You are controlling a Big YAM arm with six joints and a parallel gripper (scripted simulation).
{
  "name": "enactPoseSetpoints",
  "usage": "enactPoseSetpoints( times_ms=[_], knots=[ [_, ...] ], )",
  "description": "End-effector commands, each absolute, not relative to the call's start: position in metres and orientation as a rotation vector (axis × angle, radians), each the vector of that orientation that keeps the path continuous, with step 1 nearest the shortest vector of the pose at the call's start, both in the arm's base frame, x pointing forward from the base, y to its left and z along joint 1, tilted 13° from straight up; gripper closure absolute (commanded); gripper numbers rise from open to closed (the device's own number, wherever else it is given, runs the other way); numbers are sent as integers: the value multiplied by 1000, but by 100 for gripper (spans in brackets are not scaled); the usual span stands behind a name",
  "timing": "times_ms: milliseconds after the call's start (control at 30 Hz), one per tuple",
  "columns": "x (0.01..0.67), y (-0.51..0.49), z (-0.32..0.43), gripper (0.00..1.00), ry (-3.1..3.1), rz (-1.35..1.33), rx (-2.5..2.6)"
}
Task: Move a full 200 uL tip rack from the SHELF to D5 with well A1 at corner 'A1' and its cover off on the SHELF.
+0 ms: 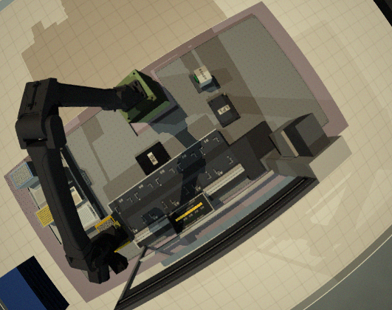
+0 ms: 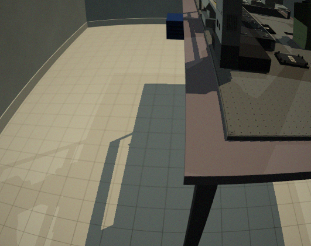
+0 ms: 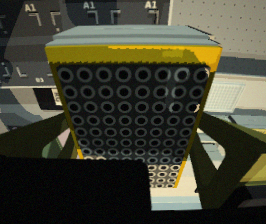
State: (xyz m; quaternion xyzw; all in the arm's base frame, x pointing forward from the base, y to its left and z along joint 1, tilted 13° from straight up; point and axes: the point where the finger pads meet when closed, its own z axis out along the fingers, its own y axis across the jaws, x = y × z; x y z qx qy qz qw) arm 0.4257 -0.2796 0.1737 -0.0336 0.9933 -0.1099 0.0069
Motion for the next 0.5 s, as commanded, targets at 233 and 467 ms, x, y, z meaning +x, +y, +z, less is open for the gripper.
enactPoseSetpoints(
  times_ms=[233,467],
  knots=[
    [435,-286,213,100,3033,-403,-80],
    [435,-287,214,100,3032,-404,-79]
  ],
)
